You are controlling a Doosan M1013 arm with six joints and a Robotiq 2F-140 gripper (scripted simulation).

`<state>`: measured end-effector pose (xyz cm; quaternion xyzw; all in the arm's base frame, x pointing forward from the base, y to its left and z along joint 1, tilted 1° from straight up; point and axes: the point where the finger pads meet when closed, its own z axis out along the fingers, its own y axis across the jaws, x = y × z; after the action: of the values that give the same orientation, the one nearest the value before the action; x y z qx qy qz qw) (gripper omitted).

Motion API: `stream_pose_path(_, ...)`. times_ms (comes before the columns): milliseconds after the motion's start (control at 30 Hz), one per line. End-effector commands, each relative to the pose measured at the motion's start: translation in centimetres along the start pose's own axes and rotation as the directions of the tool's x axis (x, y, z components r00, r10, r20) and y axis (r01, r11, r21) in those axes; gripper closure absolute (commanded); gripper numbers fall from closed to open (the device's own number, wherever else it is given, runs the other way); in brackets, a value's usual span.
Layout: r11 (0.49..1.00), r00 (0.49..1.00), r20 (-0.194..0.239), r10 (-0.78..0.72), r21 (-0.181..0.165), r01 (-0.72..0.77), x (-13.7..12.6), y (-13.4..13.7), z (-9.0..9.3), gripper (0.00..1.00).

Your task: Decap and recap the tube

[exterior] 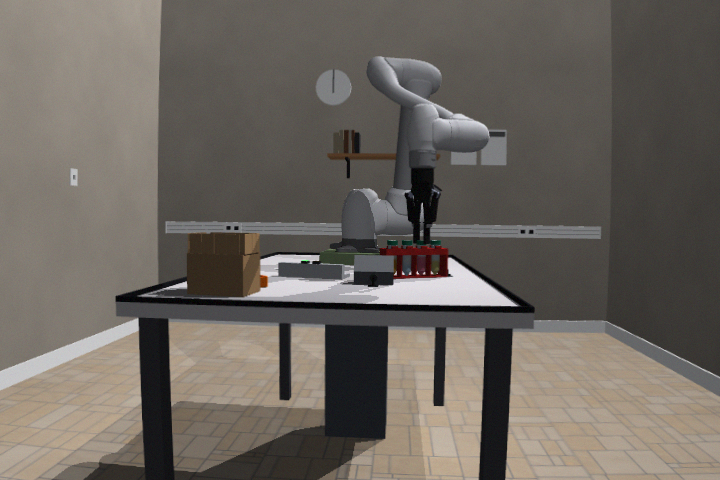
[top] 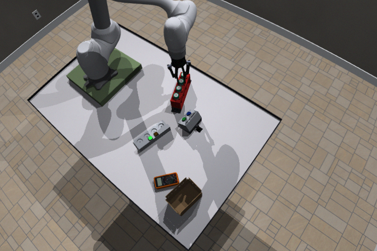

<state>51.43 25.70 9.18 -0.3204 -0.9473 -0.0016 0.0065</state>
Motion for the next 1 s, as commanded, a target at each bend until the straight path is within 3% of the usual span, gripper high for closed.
stream_pose_path(0, 0.984, 0.984, 0.001, 0.176, -0.001, -0.176, -0.02, 0.03, -0.05, 0.7)
stream_pose_path(67, 0.984, 0.984, 0.001, 0.176, -0.001, -0.176, -0.02, 0.03, -0.05, 0.7)
stream_pose_path(233, 0.91, 0.91, 0.0, 0.414, -0.001, -0.414, -0.02, 0.03, -0.05, 0.7)
stream_pose_path(433, 0.758, 0.758, -0.001, 0.653, -0.001, -0.653, -0.02, 0.03, -0.05, 0.7)
stream_pose_path(567, 0.63, 0.63, -0.002, 0.776, -0.001, -0.776, -0.02, 0.03, -0.04, 0.7)
stream_pose_path(633, 0.63, 0.63, -0.002, 0.776, -0.001, -0.776, -0.02, 0.03, -0.04, 0.7)
stream_pose_path(700, 0.532, 0.532, 0.0, 0.847, -0.001, -0.847, -0.02, 0.03, -0.03, 0.7)
stream_pose_path(933, 0.52, 0.52, 0.0, 0.854, -0.001, -0.854, -0.02, 0.03, -0.02, 0.7)
stream_pose_path(967, 0.52, 0.52, 0.0, 0.854, -0.001, -0.854, -0.02, 0.03, 0.02, 0.59)
